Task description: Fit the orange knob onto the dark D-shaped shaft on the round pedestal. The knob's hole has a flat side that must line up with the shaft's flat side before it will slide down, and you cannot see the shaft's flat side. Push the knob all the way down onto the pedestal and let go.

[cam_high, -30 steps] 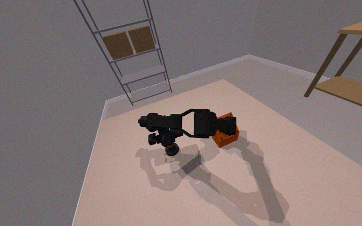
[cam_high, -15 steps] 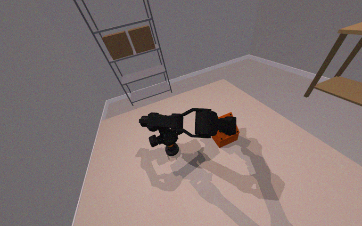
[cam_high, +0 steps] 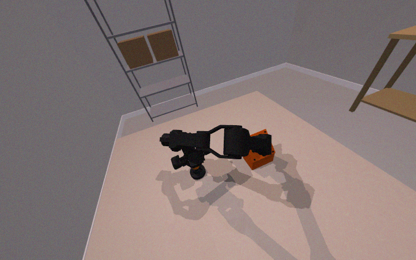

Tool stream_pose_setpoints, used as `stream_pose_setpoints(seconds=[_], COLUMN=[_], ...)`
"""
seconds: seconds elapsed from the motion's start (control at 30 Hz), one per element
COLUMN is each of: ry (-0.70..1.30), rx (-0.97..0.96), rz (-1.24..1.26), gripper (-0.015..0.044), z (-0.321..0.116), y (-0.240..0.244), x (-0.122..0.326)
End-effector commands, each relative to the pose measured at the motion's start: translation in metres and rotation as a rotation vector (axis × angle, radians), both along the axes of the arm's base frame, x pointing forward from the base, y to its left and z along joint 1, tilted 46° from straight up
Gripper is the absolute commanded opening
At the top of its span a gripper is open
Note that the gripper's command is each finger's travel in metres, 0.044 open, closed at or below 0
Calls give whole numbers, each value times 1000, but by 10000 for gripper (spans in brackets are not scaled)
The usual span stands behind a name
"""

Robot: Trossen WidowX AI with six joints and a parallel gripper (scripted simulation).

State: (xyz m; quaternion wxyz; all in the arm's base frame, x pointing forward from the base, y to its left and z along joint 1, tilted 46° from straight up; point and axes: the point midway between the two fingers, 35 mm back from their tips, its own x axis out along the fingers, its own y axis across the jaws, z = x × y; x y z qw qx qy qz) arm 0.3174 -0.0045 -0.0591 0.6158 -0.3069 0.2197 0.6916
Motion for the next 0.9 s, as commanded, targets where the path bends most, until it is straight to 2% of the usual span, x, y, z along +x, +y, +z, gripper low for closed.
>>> stream_pose_setpoints(seconds=[0.0, 0.87], ry=[-11, -12], rx=[-3, -3], rz=[1, 1], gripper=[0, 0], z=[2, 1], y=[-3, -3], x=[4, 5])
